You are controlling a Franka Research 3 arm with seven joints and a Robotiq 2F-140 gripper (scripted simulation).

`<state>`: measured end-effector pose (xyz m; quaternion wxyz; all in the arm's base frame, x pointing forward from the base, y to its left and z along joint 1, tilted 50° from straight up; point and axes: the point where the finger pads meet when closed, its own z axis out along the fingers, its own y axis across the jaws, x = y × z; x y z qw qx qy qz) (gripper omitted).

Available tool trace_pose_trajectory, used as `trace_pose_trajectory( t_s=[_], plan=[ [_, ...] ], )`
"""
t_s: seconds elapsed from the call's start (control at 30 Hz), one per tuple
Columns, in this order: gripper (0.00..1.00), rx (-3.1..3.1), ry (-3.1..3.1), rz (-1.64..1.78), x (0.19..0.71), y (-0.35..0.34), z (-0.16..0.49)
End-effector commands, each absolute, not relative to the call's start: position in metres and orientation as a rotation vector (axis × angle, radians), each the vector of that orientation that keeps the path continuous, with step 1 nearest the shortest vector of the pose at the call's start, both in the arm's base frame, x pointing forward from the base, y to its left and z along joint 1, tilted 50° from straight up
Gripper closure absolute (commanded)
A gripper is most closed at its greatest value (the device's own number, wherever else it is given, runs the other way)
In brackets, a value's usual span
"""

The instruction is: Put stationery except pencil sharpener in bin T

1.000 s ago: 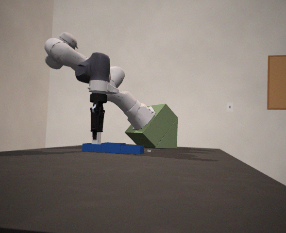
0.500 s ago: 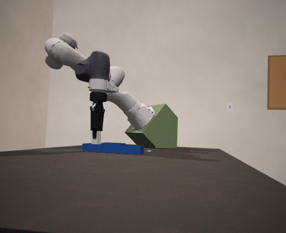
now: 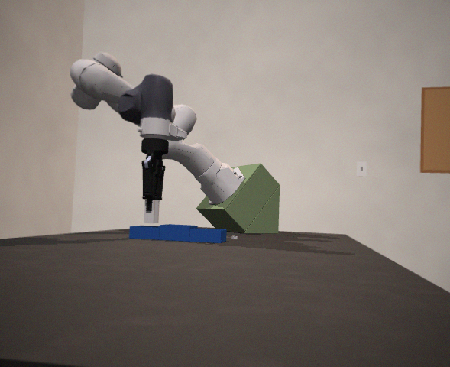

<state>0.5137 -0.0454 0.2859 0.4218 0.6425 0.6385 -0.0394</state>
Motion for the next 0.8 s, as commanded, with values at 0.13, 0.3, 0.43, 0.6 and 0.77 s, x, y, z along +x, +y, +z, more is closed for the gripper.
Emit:
trace_pose_trajectory(
  t_s=[0.13,0.3,0.43,0.6,0.77],
  plan=[
    [0.82,1.605,1.605,-0.113,0.508,-0.042,0.289],
    [0.82,1.605,1.605,-0.113,0.501,-0.033,0.298],
    [0.82,1.605,1.605,-0.113,0.501,-0.033,0.298],
    [0.82,1.605,1.605,-0.113,0.501,-0.033,0.298],
    [0.82,1.605,1.605,-0.113,0.501,-0.033,0.298]
  ],
)
